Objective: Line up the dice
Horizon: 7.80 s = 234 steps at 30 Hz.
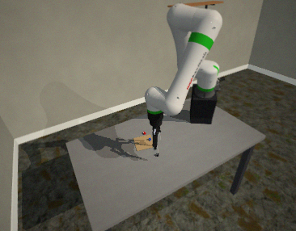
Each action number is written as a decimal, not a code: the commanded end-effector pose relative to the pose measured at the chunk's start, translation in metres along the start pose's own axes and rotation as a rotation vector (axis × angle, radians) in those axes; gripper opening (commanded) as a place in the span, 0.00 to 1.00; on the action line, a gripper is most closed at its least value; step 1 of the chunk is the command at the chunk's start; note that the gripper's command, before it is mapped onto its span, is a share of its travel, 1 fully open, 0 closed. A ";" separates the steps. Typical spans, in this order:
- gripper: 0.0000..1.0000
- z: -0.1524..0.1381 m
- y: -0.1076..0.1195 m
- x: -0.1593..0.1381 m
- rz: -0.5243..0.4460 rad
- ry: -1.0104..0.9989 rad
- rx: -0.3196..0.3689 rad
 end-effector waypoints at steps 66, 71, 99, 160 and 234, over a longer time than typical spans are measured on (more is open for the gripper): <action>0.19 -0.002 -0.029 -0.001 0.018 -0.015 -0.019; 0.19 -0.002 -0.035 -0.001 0.018 -0.015 -0.019; 0.19 -0.001 -0.053 -0.001 0.018 -0.015 -0.019; 0.19 -0.001 -0.073 -0.001 0.018 -0.015 -0.019; 0.07 -0.001 -0.074 -0.001 0.018 -0.015 -0.019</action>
Point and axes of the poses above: the point where the finger pads meet when closed, its own y axis back along the fingers, its own z axis across the jaws, x = y × z, the point moved 4 cm from there along y, back along the fingers, and after that the axes turned 5 degrees about -y, right-handed, at the moved point
